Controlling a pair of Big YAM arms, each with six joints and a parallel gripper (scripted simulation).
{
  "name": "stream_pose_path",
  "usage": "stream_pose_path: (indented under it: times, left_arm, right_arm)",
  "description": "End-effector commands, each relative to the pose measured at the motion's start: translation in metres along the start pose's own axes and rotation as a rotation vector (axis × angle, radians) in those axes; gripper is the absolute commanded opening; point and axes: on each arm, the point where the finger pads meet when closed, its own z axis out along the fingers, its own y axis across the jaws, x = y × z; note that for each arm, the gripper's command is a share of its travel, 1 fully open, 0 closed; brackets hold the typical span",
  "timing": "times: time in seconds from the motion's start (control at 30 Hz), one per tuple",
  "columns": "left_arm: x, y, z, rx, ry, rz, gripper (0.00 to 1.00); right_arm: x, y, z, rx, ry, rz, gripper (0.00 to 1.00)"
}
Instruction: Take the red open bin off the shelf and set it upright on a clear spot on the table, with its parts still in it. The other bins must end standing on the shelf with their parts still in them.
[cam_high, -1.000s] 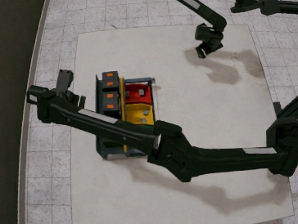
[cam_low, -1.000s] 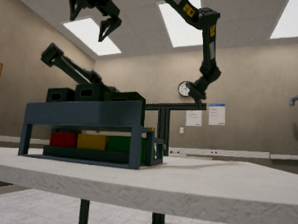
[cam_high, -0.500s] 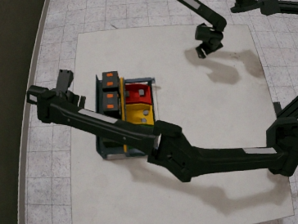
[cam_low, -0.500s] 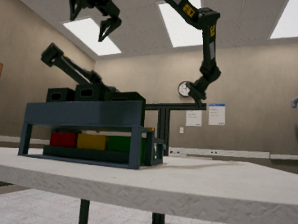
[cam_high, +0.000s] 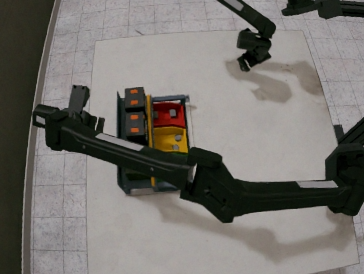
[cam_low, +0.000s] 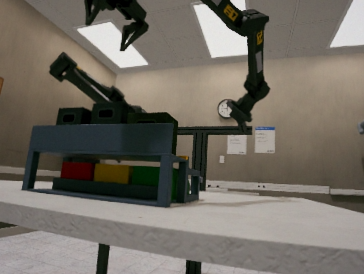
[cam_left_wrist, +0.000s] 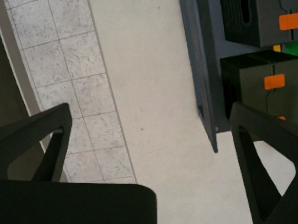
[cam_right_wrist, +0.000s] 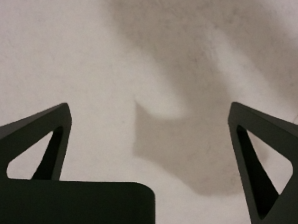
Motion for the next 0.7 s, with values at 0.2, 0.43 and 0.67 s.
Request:
stream_pose_path:
  times: [0.2, 0.43, 0.67]
  left_arm:
    - [0.001, 0.009, -0.015, -0.03, -0.004, -0.009, 1.0]
    - [0.001, 0.009, -0.015, -0.03, -0.004, -0.009, 1.0]
    - [0.001, 0.009, -0.015, -0.03, -0.004, -0.009, 1.0]
  right_arm:
    - [-0.023, 0.015, 0.015, 0.01, 0.001, 0.049, 1.0]
    - [-0.048, 0.029, 0.029, 0.012, -0.004, 0.101, 1.0]
    - [-0.089, 0.041, 0.049, 0.014, -0.018, 0.168, 1.0]
